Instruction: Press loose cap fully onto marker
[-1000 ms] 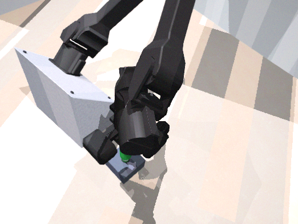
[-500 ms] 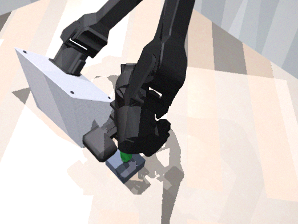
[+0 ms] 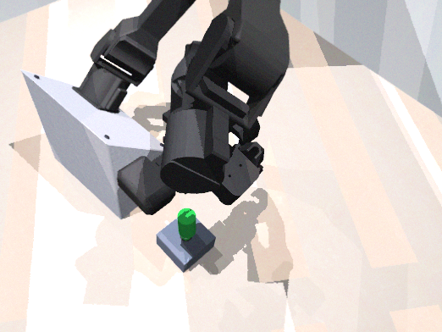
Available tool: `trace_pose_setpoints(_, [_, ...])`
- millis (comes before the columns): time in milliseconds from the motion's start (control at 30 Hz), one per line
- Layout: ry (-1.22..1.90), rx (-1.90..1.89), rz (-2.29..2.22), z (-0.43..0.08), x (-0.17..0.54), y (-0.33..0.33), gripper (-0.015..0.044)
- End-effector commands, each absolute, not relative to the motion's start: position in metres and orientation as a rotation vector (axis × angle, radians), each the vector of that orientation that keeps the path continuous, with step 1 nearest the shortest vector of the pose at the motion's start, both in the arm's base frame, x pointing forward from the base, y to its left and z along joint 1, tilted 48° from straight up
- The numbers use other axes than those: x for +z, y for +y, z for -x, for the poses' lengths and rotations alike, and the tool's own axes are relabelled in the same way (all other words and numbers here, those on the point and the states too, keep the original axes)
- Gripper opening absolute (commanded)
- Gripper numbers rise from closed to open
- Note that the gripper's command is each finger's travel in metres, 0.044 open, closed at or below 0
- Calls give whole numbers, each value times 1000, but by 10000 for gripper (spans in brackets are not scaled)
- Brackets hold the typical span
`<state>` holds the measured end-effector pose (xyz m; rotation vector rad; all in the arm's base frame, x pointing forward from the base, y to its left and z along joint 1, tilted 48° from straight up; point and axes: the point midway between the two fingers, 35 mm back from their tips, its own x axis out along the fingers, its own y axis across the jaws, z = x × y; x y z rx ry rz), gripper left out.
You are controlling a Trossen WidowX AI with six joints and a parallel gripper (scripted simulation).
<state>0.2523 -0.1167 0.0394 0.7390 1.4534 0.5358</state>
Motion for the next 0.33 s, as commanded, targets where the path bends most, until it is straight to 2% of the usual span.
trace_pose_setpoints(0, [1452, 534, -732, -252, 41, -120, 184])
trace_pose_setpoints(300, [1452, 534, -732, -252, 41, -120, 420])
